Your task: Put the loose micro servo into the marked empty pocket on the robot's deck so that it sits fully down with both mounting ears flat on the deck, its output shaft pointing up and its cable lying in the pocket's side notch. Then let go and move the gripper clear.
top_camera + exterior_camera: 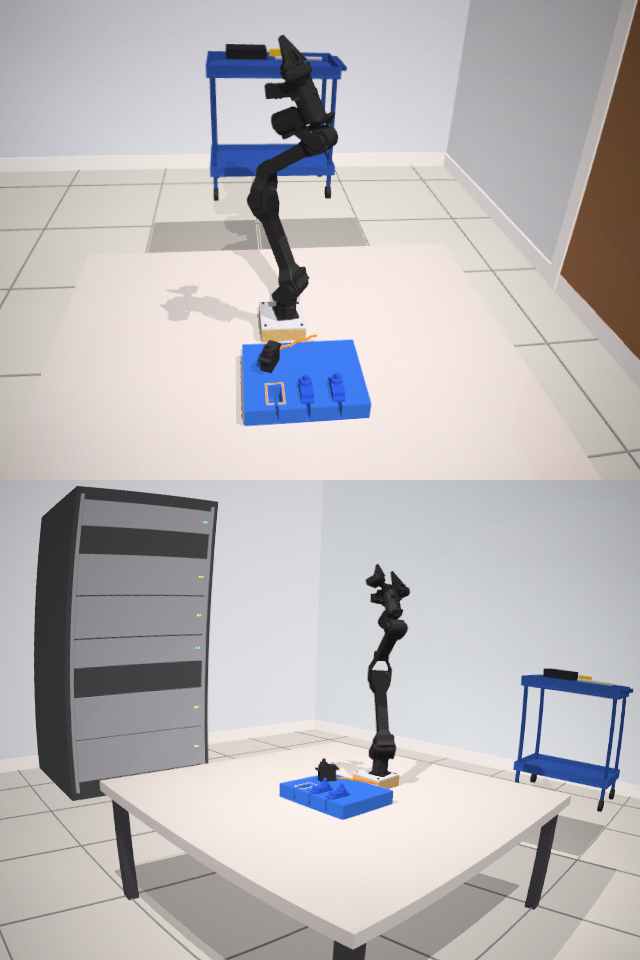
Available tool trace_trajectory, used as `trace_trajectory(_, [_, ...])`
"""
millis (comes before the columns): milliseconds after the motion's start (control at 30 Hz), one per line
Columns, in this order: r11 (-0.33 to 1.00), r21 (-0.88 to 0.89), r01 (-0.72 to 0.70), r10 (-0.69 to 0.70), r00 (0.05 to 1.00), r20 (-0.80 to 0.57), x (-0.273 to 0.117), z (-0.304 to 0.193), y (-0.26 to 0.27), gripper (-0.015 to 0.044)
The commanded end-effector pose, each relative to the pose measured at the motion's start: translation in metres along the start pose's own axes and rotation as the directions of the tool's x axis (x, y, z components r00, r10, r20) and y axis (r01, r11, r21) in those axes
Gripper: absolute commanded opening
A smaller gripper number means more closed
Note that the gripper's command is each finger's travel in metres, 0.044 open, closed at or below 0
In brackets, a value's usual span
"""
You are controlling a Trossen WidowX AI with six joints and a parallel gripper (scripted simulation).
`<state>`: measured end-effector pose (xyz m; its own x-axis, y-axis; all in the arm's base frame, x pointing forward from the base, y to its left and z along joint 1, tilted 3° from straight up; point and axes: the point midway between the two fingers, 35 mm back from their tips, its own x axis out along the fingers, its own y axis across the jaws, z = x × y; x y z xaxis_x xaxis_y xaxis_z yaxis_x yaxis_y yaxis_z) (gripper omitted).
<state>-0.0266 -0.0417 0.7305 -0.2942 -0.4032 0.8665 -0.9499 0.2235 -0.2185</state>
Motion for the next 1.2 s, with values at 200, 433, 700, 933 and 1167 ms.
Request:
trace_trajectory(200, [0.998,-0.066,0.018,-0.021,0.999,-0.044,-0.004,-0.011,-0.007,0.0440])
trace_trajectory(433, [0.968,-0.249,0.032,-0.075,0.984,-0.164,-0.016,-0.039,-0.025,0.0440])
trace_trajectory(700, [0.906,-0.422,0.016,-0.144,0.951,-0.273,-0.033,-0.065,-0.049,0.0440])
trace_trajectory(933, [0.817,-0.575,-0.036,-0.218,0.904,-0.367,-0.050,-0.084,-0.073,0.0440])
trace_trajectory(1167, [0.716,-0.690,-0.107,-0.292,0.852,-0.435,-0.069,-0.098,-0.096,0.0440])
